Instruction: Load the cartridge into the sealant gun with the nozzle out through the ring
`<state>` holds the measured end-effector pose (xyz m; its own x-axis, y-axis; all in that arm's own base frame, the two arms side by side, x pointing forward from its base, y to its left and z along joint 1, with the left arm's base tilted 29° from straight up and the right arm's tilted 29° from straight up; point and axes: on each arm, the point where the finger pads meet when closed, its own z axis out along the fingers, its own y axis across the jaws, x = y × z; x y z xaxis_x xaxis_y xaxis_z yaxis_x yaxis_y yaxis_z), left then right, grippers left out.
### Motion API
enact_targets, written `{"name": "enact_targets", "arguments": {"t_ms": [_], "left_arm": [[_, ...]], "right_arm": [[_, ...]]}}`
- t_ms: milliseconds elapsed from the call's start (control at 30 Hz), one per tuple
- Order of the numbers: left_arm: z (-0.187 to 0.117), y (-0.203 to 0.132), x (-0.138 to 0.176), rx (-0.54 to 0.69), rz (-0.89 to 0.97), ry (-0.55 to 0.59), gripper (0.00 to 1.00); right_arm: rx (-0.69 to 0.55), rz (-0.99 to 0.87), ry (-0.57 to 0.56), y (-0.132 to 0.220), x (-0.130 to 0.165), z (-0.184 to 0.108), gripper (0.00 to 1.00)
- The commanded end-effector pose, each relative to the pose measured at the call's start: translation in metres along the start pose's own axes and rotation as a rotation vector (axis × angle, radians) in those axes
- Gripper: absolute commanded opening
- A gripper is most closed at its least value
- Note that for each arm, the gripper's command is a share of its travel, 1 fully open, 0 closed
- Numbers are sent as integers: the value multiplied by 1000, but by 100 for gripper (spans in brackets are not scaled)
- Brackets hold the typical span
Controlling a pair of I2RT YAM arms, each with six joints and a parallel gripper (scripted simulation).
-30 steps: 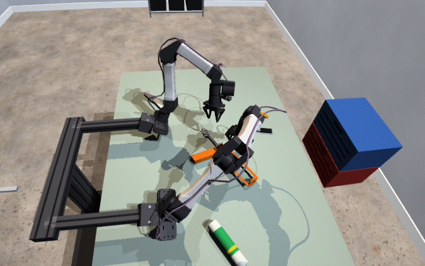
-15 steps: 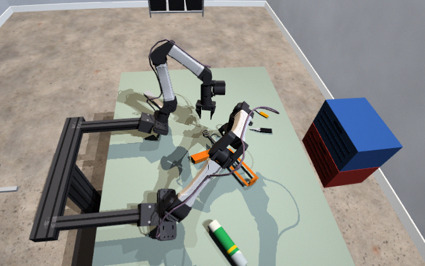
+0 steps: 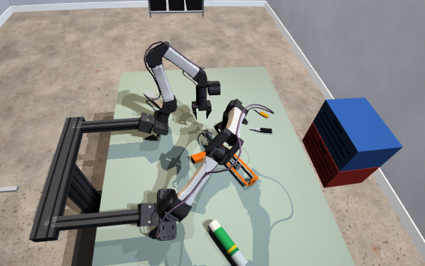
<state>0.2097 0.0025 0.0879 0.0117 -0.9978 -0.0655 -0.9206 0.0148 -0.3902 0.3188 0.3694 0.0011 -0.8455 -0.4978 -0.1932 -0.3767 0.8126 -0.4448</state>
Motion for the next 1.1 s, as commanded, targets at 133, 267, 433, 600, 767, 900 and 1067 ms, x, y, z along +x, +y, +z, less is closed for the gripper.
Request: {"name": "enact_targets", "arguments": {"t_ms": [133, 267, 433, 600, 767, 900, 1067], "left_arm": [[-6, -7, 4, 3, 43, 15, 62], [-6, -7, 6, 4, 52, 19, 62], [-8, -12, 4, 24, 47, 19, 62], [-7, -14, 6, 26, 51, 22, 62], [-7, -14, 5, 26, 49, 19, 62], [-7, -14, 5, 26, 49, 19, 62], [-7, -14, 5, 26, 49, 19, 62]], "right_arm": [[16, -17, 58, -8, 6, 19, 92], [18, -20, 62, -12, 9, 17, 92], [0, 17, -11, -21, -8, -5, 92], [4, 12, -6, -19, -6, -3, 92], [15, -8, 27, -13, 1, 10, 92], [7, 11, -3, -15, -6, 14, 92], [9, 1, 18, -10, -1, 33, 92]]}}
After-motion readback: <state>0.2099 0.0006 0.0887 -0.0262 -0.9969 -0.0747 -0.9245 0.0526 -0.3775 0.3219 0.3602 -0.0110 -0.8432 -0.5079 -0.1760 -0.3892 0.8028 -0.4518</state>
